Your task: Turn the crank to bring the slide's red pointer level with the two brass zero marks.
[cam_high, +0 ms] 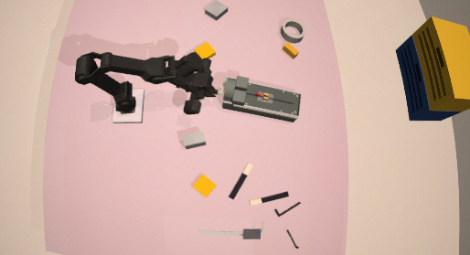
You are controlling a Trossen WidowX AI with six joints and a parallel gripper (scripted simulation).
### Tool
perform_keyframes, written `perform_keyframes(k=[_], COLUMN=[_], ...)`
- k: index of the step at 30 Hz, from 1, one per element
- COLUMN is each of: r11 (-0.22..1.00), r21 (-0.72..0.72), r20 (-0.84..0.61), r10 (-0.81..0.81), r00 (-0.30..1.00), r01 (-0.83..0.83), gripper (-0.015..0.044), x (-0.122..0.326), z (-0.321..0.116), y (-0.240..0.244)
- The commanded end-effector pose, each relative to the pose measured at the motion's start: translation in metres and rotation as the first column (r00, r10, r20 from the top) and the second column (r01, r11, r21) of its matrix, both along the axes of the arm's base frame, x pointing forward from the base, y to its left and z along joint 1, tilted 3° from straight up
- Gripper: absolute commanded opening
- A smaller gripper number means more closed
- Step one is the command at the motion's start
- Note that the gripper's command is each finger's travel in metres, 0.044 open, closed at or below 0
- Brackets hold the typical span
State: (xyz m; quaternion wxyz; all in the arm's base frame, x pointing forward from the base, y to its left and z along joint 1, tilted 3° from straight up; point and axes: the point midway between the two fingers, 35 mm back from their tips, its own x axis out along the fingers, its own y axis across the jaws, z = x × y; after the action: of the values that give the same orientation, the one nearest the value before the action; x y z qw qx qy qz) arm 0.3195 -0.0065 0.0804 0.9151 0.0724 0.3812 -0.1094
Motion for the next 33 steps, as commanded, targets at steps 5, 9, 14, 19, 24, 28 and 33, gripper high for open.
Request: perform_keyframes(k=[5,9,14,19,24,28,33], r11=[1.0,1.0,1.0,1.0,1.0,1.0,1.0], r21=[-0.005,-0.005,-0.005,-0.005,-0.005,-0.005,-0.005], r20=[-0.015,-0.015,-0.015,-0.015,-0.015,-0.015,-0.015], r10=[-0.01,-0.01,-0.01,-0.01,-0.01,-0.01,-0.01], r00=[1.0,1.0,1.0,1.0,1.0,1.0,1.0], r01=[0.01,0.01,0.01,0.01,0.01,0.01,0.01], gripper=[0.0,0.0,0.0,0.0,0.0,0.0,0.0], x=[-0.001,-0.001,-0.001,-0.001,-0.001,0.0,0.001], z=[-0.011,-0.014,-0.018,-0.022,-0.027,-0.031,-0.036], y=[-0.005,-0.005,-0.005,-0.004,-0.002,0.0,0.003])
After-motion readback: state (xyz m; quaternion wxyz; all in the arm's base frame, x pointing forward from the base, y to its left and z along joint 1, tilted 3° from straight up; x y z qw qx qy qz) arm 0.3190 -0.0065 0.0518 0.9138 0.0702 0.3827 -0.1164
